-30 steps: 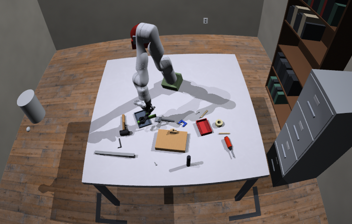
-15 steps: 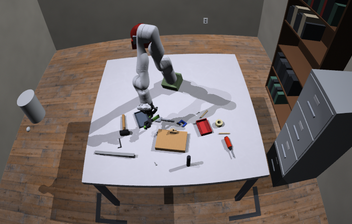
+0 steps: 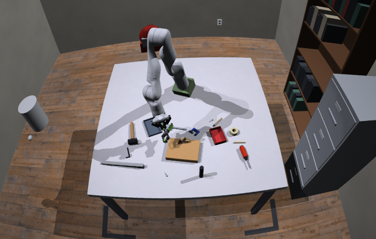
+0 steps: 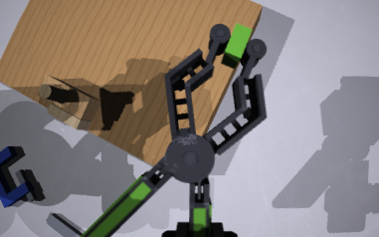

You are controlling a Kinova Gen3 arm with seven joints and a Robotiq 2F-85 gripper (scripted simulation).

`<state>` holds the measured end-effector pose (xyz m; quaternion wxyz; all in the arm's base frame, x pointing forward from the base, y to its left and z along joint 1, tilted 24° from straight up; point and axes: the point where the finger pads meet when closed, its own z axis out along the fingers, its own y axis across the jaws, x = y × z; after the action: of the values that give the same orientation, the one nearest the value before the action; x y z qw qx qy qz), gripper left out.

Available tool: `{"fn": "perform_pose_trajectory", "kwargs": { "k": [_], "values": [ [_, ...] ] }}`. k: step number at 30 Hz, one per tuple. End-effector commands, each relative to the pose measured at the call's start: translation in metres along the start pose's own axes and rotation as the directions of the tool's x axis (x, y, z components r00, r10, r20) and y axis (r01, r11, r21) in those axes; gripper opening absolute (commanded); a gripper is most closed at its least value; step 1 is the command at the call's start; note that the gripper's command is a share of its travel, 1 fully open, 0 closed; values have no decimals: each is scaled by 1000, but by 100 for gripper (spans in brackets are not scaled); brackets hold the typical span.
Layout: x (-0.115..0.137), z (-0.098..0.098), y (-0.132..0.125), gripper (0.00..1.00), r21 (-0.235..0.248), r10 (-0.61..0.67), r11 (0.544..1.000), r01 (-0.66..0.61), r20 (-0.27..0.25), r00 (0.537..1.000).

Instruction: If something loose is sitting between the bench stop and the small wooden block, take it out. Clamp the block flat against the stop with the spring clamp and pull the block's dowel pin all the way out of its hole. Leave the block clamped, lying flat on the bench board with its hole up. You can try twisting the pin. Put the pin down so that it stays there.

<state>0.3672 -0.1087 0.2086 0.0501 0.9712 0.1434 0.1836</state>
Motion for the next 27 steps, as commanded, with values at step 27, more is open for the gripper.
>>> {"fn": "perform_pose_trajectory", "kwargs": {
  "k": [27],
  "values": [
    [83,4,-9,10,12,-769,639,769,19,639]
  ]
}}
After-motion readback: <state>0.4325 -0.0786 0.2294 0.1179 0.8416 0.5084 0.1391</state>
